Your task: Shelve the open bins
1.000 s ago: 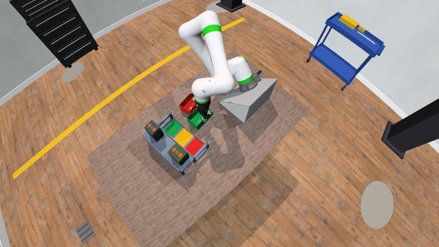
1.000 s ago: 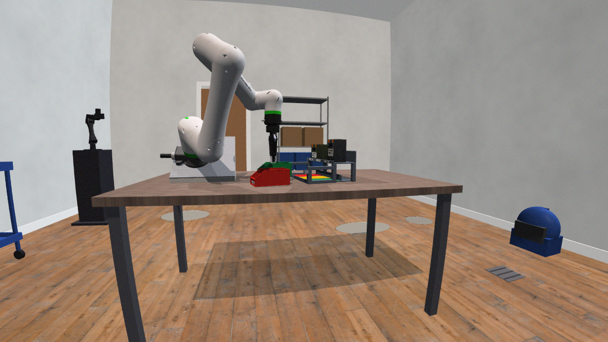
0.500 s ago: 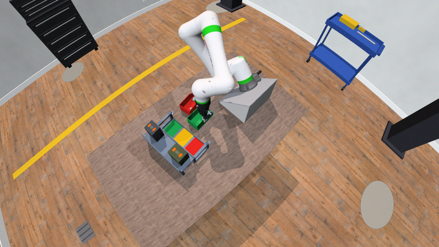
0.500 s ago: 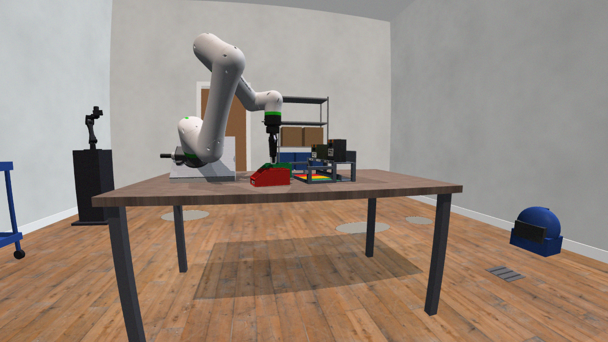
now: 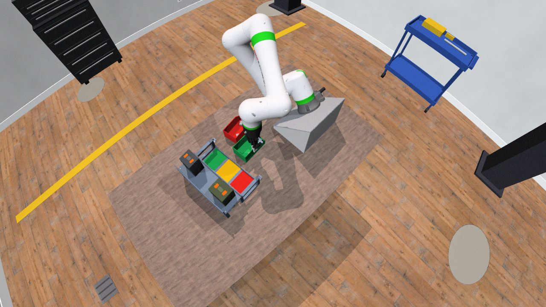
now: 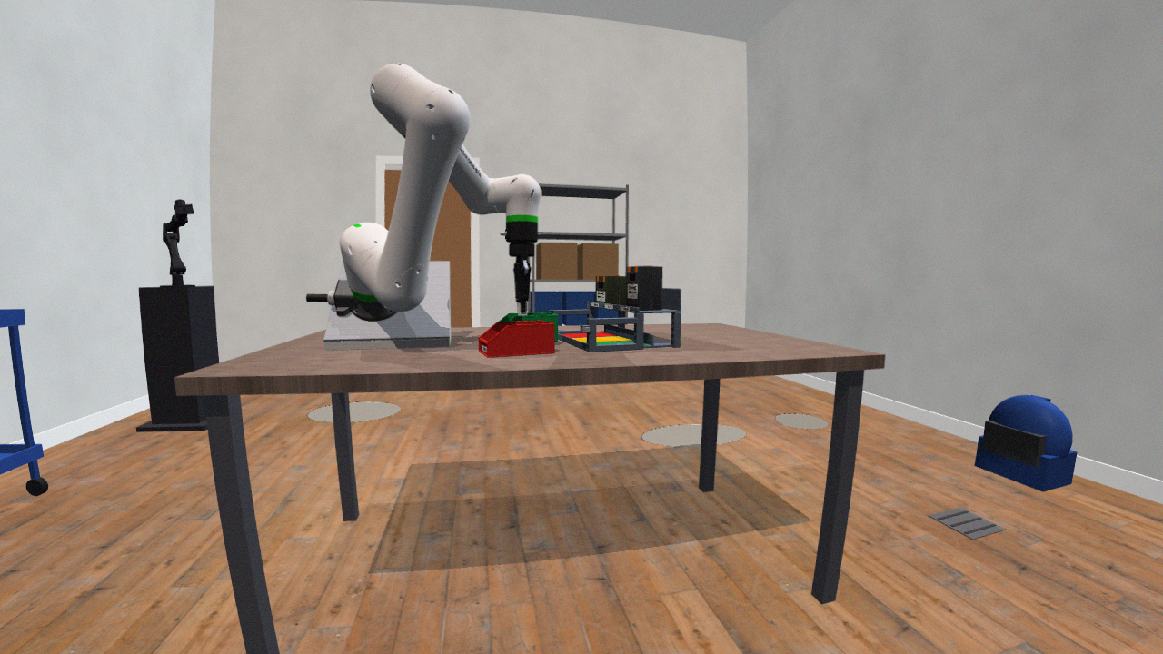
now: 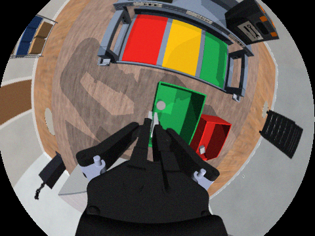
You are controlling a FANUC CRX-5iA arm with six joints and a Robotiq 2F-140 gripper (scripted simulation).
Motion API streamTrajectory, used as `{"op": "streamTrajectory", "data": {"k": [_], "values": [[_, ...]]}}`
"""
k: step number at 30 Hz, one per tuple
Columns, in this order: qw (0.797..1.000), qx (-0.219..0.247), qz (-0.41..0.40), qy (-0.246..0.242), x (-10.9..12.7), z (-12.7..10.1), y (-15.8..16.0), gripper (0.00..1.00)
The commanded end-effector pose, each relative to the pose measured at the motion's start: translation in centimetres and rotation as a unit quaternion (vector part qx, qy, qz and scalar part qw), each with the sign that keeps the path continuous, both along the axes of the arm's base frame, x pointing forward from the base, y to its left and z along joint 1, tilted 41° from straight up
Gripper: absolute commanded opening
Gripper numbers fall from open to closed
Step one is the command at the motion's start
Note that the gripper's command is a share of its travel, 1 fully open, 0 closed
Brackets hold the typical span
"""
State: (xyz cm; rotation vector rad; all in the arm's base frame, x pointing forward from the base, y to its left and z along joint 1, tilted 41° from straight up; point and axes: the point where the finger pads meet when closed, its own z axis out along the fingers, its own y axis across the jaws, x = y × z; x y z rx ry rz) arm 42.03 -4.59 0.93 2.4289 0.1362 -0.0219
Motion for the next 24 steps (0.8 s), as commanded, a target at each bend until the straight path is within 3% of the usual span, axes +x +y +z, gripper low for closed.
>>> {"op": "streamTrajectory", "data": {"k": [1,24], "values": [[1.0,0.0,0.0,0.0,0.02,-0.09,-0.06,0.0],[1.0,0.0,0.0,0.0,0.03,-0.52,-0.43,0.0]]}}
